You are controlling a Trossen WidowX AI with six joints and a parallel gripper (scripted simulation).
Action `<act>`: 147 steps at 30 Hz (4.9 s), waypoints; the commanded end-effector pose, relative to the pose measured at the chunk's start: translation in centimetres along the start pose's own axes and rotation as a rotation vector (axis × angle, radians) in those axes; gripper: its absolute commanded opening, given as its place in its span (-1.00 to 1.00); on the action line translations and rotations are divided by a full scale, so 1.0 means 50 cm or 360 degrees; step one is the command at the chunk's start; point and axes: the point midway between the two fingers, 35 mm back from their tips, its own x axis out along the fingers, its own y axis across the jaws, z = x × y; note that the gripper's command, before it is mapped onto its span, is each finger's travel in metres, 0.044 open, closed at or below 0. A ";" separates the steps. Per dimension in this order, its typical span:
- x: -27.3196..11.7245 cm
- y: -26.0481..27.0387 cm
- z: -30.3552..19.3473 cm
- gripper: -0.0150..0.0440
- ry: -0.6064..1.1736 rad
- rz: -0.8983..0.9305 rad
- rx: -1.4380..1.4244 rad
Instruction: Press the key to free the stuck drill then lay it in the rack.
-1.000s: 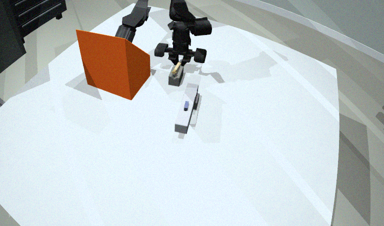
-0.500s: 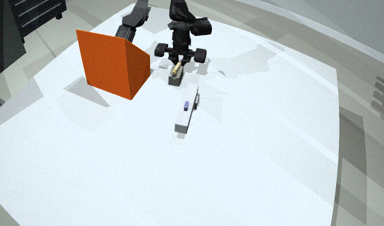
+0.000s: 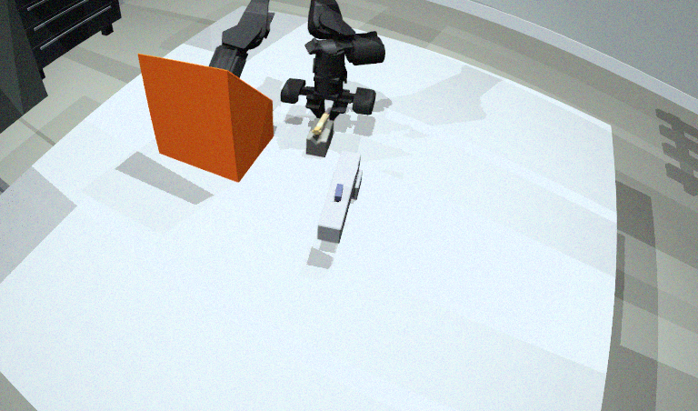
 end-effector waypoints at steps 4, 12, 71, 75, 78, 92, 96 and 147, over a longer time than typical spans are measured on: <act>0.005 0.002 -0.015 -0.49 0.0050 0.0004 0.0005; 0.005 0.002 -0.015 -0.49 0.0050 0.0004 0.0005; 0.005 0.002 -0.015 -0.49 0.0050 0.0004 0.0005; 0.005 0.002 -0.015 -0.49 0.0050 0.0004 0.0005; 0.005 0.002 -0.015 -0.49 0.0050 0.0004 0.0005; 0.000 0.000 0.000 -0.22 0.0000 0.0001 0.0000; 0.000 0.000 0.000 0.13 0.0000 0.0001 0.0000; -0.342 -0.193 -0.123 1.00 0.0255 -0.0813 0.0440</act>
